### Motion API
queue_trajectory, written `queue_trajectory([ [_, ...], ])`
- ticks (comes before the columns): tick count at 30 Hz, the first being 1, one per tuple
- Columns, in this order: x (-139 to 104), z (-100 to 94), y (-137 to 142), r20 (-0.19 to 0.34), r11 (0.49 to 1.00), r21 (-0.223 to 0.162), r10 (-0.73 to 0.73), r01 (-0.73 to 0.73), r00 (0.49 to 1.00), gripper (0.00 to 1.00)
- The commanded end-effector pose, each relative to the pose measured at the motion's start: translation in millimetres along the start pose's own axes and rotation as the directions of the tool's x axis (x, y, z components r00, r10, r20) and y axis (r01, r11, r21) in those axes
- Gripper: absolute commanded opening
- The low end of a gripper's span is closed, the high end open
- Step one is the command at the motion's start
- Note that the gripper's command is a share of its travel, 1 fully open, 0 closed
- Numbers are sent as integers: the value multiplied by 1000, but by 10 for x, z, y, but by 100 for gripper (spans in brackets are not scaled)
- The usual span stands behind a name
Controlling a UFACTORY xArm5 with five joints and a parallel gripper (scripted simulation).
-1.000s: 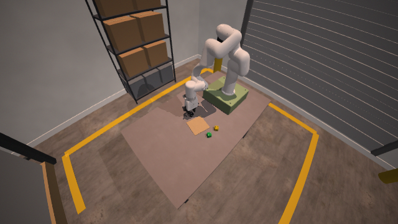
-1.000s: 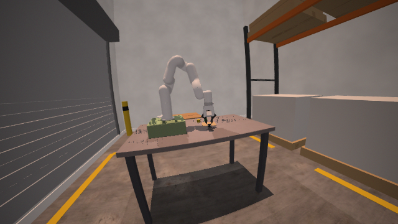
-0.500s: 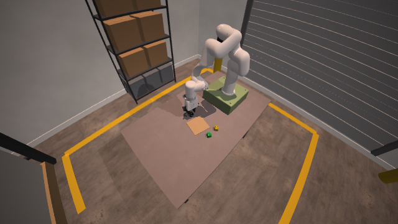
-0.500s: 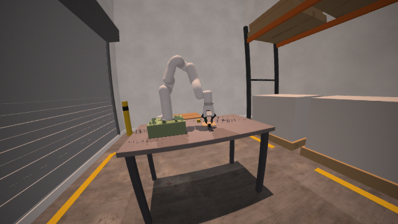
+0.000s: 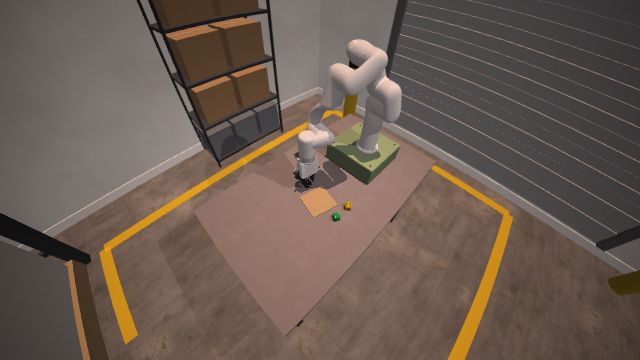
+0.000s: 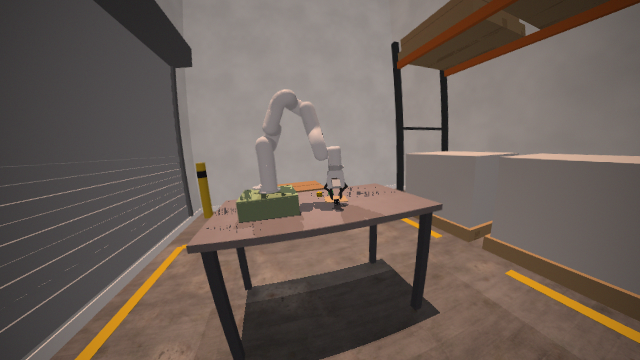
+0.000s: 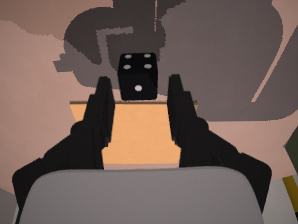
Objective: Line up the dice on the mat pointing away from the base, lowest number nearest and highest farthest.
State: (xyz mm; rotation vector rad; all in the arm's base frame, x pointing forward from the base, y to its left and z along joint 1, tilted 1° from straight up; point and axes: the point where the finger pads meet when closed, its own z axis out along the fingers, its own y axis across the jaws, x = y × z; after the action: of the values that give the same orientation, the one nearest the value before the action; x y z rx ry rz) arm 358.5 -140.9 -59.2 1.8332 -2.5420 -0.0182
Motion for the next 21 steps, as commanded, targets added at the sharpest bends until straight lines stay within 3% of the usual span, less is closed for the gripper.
queue_trajectory([
  [1,1,56,-10,0,1000,2,0,0,1000,47],
  [11,0,247,-10,0,1000,2,0,0,1000,47],
  [21,0,288,-10,0,1000,2,0,0,1000,47],
])
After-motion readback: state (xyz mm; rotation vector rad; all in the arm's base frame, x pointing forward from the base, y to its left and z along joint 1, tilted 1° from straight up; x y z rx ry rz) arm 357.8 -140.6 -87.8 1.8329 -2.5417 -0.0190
